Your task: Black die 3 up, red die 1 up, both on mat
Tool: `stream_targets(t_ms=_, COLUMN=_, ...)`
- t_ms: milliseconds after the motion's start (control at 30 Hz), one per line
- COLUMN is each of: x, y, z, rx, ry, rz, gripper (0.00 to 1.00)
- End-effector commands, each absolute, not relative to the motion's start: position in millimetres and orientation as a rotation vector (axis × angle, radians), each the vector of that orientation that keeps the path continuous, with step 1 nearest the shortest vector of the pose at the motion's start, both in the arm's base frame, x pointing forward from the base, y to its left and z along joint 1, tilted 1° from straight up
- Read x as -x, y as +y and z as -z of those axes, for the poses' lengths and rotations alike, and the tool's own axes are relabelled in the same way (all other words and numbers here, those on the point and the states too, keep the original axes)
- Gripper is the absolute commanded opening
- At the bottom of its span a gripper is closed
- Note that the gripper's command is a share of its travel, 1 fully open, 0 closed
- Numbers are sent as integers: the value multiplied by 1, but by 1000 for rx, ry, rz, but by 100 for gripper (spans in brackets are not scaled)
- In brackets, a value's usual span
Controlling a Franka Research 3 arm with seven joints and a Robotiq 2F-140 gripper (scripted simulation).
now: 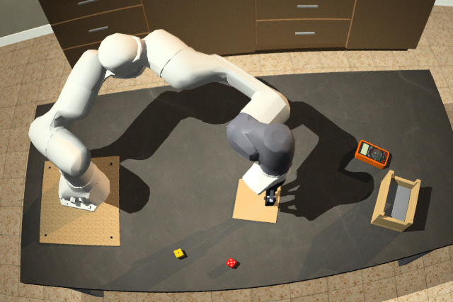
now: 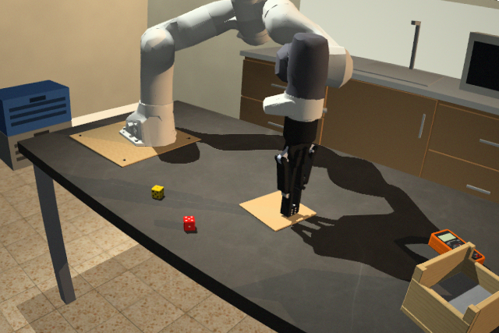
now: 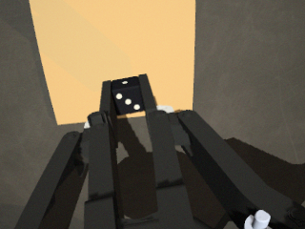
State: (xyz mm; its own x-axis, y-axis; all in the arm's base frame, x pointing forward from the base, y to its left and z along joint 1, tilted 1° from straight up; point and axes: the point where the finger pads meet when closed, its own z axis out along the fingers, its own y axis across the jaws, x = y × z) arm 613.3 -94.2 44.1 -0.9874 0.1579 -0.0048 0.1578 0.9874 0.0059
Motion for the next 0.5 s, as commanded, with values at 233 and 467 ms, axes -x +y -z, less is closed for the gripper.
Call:
stream_targets(t_ms=233, x=-614, y=-95, z=-44, rx=-240, ry=3124, rz=-9, gripper=21)
stream_targets(t_ms=467, x=-614, y=-96, z=-44, rx=-236, ry=3125, rz=-9, gripper=21)
